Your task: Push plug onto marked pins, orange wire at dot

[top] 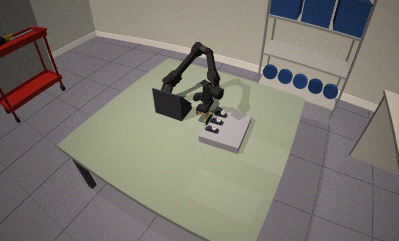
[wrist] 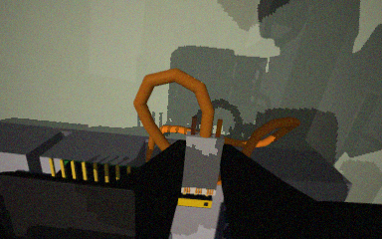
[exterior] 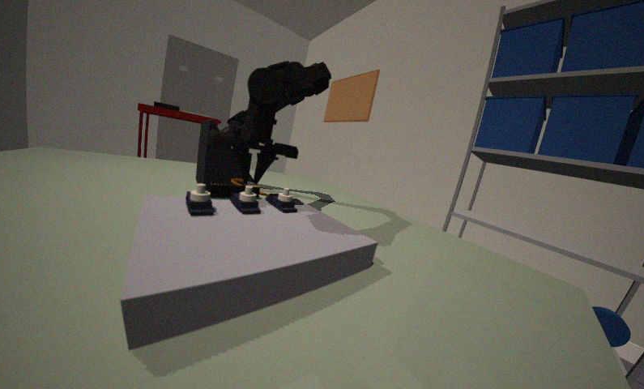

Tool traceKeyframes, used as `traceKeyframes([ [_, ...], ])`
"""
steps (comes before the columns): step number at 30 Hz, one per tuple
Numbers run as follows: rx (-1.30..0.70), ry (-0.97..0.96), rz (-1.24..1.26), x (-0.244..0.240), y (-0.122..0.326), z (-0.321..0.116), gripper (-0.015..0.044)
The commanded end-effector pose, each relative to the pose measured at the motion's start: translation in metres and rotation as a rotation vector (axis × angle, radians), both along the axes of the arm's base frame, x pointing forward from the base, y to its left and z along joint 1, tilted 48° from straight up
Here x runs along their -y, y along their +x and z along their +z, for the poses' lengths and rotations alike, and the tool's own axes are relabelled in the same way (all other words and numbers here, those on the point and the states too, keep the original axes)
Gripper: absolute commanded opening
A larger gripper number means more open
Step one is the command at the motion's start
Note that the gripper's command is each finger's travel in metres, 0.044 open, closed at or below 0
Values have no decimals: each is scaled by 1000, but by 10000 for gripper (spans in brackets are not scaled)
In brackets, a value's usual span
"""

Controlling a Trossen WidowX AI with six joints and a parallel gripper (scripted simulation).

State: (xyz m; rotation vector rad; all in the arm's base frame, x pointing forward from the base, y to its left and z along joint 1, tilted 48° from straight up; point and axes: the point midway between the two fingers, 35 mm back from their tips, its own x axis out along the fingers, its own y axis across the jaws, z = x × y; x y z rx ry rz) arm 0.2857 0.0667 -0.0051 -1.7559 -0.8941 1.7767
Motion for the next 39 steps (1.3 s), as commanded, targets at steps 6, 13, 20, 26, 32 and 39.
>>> traceKeyframes([
  [6,8,2,-4,0,7,1,26],
  [13,8,2,-4,0,4,-2,210],
  [20,8,-1,-4,42,8,36,394],
  [26,8,-1,-4,44,8,39,440],
  [32,8,-1,-4,44,8,39,440],
  [39,8,-1,-4,44,8,39,440],
])
